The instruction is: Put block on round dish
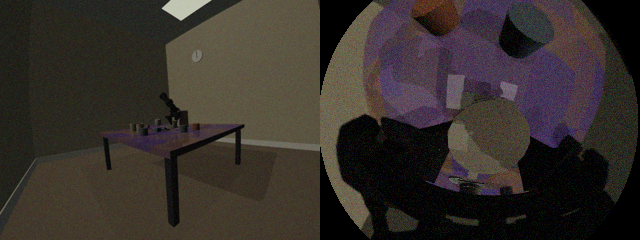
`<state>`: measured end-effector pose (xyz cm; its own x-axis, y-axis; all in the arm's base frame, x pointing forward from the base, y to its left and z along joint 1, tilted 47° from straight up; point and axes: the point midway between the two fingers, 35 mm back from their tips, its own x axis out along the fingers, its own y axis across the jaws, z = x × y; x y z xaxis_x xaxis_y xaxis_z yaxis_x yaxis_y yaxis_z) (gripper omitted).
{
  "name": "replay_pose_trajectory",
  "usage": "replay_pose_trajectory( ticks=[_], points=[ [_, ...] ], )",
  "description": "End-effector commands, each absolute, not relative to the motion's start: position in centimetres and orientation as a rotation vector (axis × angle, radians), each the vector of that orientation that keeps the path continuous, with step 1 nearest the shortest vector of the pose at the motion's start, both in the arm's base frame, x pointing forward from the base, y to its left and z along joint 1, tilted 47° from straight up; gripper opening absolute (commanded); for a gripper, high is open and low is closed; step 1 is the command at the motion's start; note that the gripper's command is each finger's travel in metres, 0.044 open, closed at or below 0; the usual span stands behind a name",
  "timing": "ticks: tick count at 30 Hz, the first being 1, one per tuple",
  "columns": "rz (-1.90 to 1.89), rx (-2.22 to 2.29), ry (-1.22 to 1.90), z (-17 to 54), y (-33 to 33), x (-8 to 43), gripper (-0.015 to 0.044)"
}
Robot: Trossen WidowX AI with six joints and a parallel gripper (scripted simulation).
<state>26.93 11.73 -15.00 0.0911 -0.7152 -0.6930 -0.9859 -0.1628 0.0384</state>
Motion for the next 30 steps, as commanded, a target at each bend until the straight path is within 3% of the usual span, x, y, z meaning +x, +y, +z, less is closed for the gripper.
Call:
replay_pose_trajectory(
  ticks=[1,30],
  points=[
    [0.813,-1.928,1.658,-14.7,12.4,27.1,0.0],
    [0.816,-1.926,1.656,-12.3,15.1,27.0,0.0]
  ],
)
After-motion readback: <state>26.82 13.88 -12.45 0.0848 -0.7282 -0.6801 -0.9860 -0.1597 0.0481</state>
